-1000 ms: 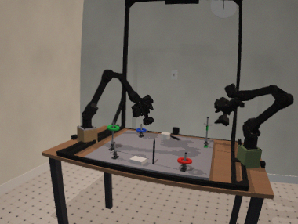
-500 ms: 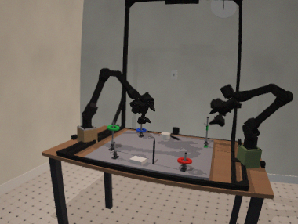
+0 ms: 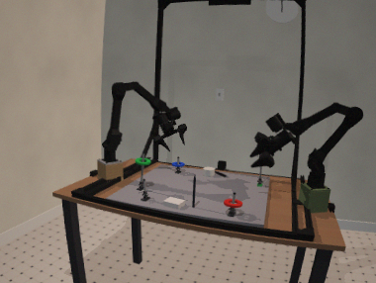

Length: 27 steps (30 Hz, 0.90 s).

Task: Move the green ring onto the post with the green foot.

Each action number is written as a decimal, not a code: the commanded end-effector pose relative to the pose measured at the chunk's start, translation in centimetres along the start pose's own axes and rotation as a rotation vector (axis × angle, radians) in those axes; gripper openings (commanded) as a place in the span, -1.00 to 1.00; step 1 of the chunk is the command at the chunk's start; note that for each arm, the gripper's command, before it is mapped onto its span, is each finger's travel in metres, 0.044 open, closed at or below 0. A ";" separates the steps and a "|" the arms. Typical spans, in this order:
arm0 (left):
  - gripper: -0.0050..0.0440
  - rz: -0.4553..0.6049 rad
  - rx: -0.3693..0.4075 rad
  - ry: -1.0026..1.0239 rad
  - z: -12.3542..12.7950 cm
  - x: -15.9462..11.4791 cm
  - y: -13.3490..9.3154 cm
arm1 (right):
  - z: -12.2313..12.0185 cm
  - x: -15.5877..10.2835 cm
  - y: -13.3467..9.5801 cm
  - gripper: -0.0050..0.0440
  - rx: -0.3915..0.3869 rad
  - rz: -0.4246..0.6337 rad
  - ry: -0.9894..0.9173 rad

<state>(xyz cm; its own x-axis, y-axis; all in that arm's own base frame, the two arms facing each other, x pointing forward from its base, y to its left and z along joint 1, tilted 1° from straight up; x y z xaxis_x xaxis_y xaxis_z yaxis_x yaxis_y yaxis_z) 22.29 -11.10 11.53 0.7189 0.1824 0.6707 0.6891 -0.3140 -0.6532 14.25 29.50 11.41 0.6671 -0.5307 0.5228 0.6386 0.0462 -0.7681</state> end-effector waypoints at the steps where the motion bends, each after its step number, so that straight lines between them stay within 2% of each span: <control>1: 0.84 -0.008 0.074 0.033 2.7 0.3 0.8 | -2.1 -0.6 -2.2 0.84 -0.049 0.144 -0.234; 7: 0.84 -0.028 0.196 0.079 7.3 1.2 1.4 | -5.8 -1.4 -5.9 0.84 -0.093 0.404 -0.614; 9: 0.84 -0.028 0.196 0.079 7.3 1.2 1.4 | -5.8 -1.4 -5.9 0.84 -0.093 0.404 -0.614; 11: 0.84 -0.031 0.247 0.097 9.2 1.4 1.4 | -7.5 -1.5 -7.5 0.84 -0.087 0.535 -0.810; 15: 0.84 -0.029 0.315 0.119 11.9 1.5 1.3 | -9.8 -1.6 -9.9 0.84 -0.066 0.700 -1.001; 22: 0.84 -0.029 0.319 0.121 12.1 1.5 1.3 | -10.0 -1.6 -10.0 0.84 -0.064 0.710 -1.012; 27: 0.84 -0.031 0.319 0.164 11.9 2.6 1.6 | -10.0 -1.6 -10.0 0.84 -0.064 0.710 -1.012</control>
<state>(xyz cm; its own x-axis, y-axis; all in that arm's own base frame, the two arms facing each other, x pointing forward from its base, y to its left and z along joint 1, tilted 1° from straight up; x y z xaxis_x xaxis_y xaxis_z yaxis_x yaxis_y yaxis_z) 25.57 -0.03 7.61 0.6969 0.0545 0.7151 0.7161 0.0013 -0.6980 3.04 21.53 14.53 0.8752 0.4836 0.0140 0.0170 -0.0018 -0.9999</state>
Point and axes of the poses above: on each arm, the point midway between the two fingers, 35 mm back from their tips, its own y axis out along the fingers, its own z axis across the jaws, x = y × z, the point moved 3 cm from there along -y, back along the fingers, and after that the axes turned 4 degrees about -y, right-handed, at the moved point
